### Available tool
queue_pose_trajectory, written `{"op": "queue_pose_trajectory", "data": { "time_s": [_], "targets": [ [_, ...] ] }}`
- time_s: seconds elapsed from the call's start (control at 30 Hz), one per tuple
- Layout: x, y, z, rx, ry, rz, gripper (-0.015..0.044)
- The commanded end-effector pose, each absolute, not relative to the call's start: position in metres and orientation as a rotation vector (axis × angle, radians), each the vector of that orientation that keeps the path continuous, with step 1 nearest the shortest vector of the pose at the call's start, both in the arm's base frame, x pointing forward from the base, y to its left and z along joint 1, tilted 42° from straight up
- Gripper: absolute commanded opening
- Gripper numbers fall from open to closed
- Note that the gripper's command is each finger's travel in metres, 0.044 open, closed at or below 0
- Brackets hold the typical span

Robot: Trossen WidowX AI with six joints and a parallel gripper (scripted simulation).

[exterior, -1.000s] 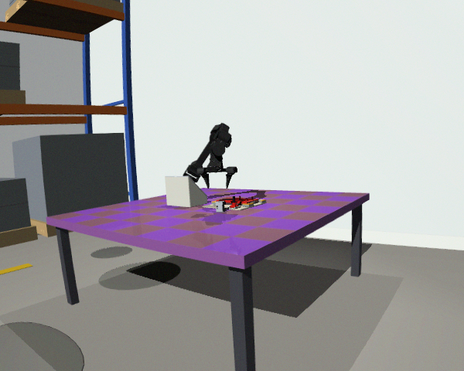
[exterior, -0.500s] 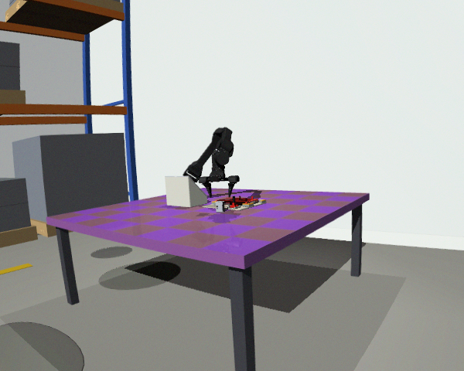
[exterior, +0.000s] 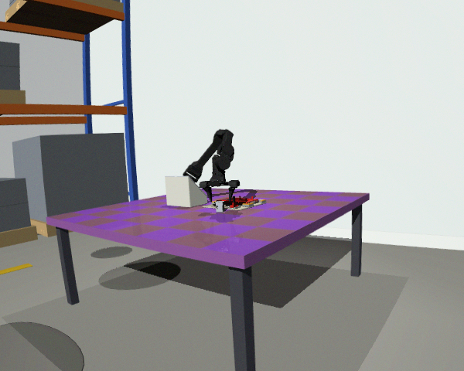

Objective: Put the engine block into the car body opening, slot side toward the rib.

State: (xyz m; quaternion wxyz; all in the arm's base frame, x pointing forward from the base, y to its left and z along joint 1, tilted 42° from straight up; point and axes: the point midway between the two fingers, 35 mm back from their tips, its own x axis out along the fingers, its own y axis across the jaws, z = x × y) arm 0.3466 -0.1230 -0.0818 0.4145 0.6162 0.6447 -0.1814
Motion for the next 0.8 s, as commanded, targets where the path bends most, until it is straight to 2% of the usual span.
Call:
{"op": "queue_pose_trajectory", "data": {
  "time_s": [0.0,0.63,0.77],
  "targets": [
    [0.345,-0.118,-0.089,1.559,1.628,-0.46,0.044],
    [0.346,-0.099,-0.109,1.56,1.628,-0.458,0.044],
    [0.346,-0.099,-0.109,1.56,1.628,-0.458,0.0335]
  ]
}}
